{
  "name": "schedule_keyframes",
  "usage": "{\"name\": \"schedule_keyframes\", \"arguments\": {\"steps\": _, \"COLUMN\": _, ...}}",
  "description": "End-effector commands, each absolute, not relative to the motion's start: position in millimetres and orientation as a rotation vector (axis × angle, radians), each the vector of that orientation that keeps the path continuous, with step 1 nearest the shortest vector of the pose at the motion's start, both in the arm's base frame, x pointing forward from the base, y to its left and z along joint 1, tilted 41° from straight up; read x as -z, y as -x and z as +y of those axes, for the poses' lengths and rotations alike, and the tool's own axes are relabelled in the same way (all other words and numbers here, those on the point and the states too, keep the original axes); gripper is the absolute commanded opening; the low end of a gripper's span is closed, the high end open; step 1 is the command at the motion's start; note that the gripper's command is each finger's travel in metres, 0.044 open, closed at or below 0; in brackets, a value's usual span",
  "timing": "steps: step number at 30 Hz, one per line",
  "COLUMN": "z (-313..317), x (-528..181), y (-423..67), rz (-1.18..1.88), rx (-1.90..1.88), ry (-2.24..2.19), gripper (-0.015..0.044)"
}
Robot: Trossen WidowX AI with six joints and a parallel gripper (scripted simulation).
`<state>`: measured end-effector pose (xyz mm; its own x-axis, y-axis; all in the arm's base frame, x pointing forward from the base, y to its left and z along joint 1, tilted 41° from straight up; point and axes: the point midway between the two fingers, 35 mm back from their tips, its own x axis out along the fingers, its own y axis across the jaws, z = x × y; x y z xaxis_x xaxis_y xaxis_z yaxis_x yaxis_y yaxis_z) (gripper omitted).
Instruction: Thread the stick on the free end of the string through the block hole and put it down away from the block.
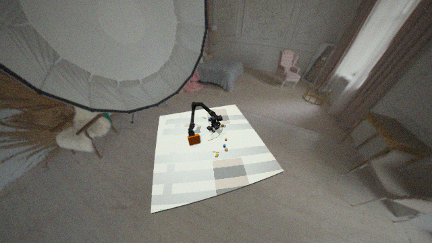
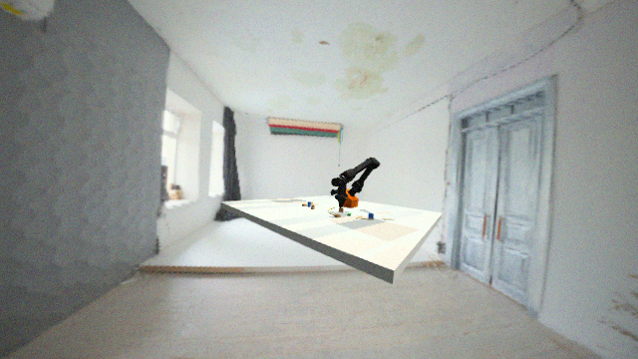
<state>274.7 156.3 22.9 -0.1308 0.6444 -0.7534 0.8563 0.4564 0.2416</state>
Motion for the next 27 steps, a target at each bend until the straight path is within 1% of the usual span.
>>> {"name": "schedule_keyframes", "arguments": {"steps": 1, "z": 159.9, "x": -19.1, "y": -273.4, "rz": 1.858, "rx": 0.316, "ry": -1.274, "gripper": 0.0236}}
{"name": "schedule_keyframes", "arguments": {"steps": 8, "z": 165.6, "x": -12.8, "y": -271.3, "rz": 1.859, "rx": 0.315, "ry": -1.275, "gripper": 0.0236}}
{"name": "schedule_keyframes", "arguments": {"steps": 14, "z": 164.3, "x": -14.1, "y": -271.7, "rz": 1.858, "rx": 0.313, "ry": -1.267, "gripper": 0.0078}}
{"name": "schedule_keyframes", "arguments": {"steps": 20, "z": 164.3, "x": -14.1, "y": -271.7, "rz": 1.858, "rx": 0.313, "ry": -1.267, "gripper": 0.0038}}
{"name": "schedule_keyframes", "arguments": {"steps": 21, "z": 164.3, "x": -14.1, "y": -271.7, "rz": 1.858, "rx": 0.313, "ry": -1.267, "gripper": 0.0012}}
{"name": "schedule_keyframes", "arguments": {"steps": 22, "z": 164.3, "x": -14.1, "y": -271.7, "rz": 1.858, "rx": 0.313, "ry": -1.267, "gripper": 0.0000}}
{"name": "schedule_keyframes", "arguments": {"steps": 27, "z": 163.7, "x": -14.8, "y": -271.8, "rz": 1.858, "rx": 0.313, "ry": -1.267, "gripper": 0.0000}}
